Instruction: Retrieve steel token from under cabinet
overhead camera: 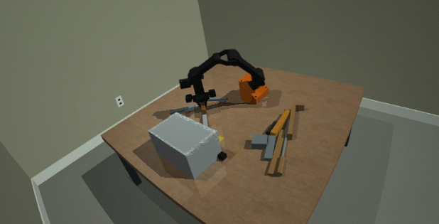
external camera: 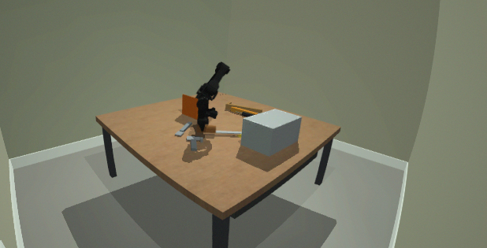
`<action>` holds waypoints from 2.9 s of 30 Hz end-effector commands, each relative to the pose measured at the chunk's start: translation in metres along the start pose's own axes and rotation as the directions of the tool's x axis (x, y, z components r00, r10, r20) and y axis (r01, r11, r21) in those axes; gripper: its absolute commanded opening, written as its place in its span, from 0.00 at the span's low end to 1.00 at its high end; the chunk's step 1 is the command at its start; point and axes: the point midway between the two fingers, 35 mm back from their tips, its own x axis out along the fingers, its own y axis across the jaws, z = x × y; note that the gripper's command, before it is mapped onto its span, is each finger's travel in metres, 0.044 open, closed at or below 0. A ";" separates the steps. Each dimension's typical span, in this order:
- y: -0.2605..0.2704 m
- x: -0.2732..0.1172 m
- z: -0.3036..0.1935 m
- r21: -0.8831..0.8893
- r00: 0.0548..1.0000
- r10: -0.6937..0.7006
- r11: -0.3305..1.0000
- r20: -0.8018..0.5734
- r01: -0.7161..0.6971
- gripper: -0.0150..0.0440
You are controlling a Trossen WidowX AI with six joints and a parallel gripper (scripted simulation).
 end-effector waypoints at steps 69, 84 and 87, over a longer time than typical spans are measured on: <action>-0.039 -0.008 -0.005 -0.019 1.000 -0.021 1.000 0.010 0.021 0.25; -0.040 -0.003 0.011 -0.019 1.000 -0.020 1.000 0.011 0.021 0.25; -0.040 0.000 0.011 -0.020 1.000 -0.020 1.000 0.011 0.021 0.25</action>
